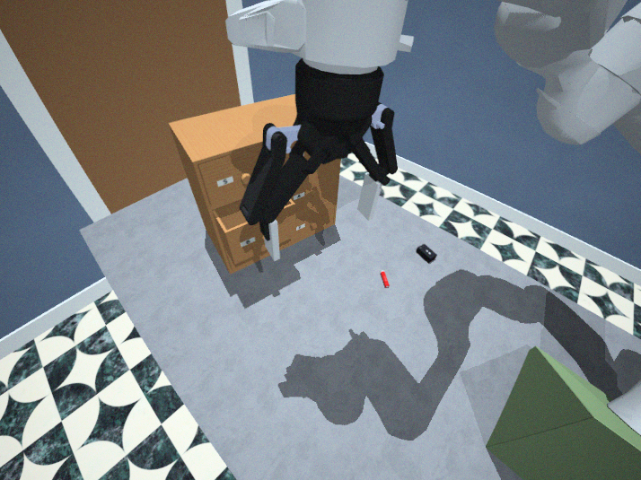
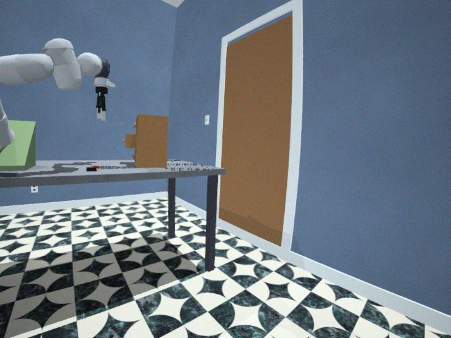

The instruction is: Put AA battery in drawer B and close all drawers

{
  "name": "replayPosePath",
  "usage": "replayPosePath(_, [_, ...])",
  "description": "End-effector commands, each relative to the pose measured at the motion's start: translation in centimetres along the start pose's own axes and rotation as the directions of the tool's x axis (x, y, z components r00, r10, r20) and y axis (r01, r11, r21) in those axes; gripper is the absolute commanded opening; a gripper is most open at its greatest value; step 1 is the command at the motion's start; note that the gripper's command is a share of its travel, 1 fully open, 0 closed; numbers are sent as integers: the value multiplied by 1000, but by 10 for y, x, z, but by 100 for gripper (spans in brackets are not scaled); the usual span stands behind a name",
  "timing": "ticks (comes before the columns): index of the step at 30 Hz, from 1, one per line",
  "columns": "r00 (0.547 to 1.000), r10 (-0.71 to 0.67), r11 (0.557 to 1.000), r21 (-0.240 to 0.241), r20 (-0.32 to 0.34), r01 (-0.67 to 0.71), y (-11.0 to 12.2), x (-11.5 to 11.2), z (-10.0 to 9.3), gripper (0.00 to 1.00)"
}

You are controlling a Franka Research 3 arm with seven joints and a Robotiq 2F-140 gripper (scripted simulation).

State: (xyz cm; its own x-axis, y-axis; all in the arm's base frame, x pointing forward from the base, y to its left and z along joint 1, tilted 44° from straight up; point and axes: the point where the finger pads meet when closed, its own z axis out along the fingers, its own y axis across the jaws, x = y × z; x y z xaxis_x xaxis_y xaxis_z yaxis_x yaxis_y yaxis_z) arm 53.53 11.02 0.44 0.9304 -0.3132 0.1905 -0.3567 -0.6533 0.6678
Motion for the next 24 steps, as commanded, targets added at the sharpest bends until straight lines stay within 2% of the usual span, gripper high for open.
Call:
replayPosePath(1, [998,-53,999,-12,32,53,2,-4,-1,100])
replayPosePath(24, [997,-53,999,-12,49,53,2,-4,-2,100])
